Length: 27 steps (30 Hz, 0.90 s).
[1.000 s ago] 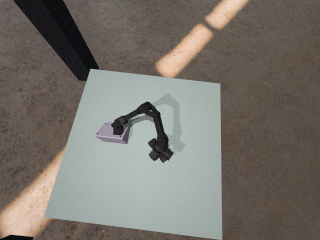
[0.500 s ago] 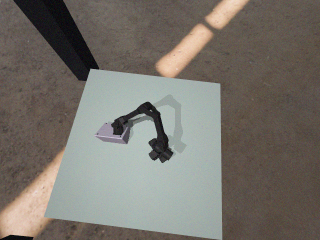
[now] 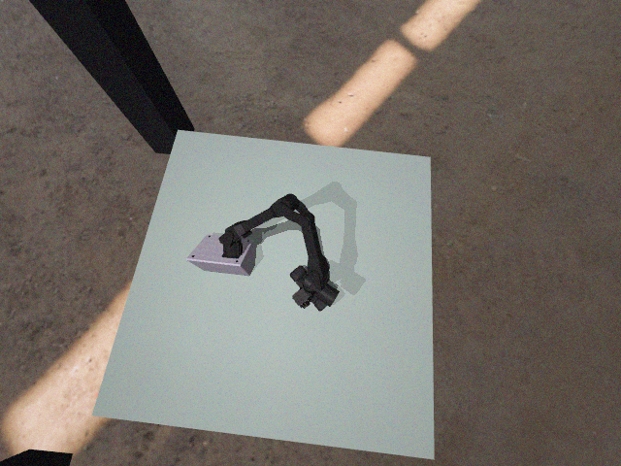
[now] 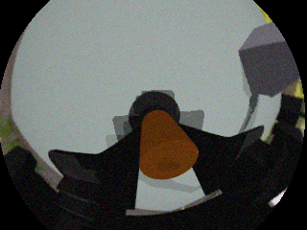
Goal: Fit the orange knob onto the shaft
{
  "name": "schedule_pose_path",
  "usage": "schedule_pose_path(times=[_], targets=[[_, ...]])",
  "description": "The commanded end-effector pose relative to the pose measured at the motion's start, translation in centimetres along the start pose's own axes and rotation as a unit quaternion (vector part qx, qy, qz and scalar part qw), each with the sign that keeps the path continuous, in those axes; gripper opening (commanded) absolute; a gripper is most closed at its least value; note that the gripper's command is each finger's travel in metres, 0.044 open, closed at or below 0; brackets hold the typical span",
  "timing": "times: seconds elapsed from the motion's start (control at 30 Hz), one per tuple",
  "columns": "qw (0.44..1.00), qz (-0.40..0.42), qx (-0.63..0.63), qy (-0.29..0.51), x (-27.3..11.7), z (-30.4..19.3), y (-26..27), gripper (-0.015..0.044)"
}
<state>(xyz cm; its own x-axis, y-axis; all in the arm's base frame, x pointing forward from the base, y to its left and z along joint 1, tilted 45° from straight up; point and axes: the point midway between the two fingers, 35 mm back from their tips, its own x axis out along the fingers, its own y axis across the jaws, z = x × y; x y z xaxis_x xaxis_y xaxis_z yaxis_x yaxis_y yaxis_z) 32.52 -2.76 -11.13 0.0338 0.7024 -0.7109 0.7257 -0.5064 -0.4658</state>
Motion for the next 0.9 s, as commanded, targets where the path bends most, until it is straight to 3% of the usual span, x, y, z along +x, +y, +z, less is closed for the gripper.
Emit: schedule_pose_path(times=[0.0,0.23,0.77,0.87], targets=[[1.0,-0.001,0.006,0.002,0.27,-0.03,0.0,0.0],[1.0,0.0,-0.001,0.0,0.07,0.0,0.0,0.0],[1.0,0.0,-0.001,0.0,0.07,0.0,0.0,0.042],[1.0,0.0,-0.001,0.0,0.07,0.0,0.0,0.044]])
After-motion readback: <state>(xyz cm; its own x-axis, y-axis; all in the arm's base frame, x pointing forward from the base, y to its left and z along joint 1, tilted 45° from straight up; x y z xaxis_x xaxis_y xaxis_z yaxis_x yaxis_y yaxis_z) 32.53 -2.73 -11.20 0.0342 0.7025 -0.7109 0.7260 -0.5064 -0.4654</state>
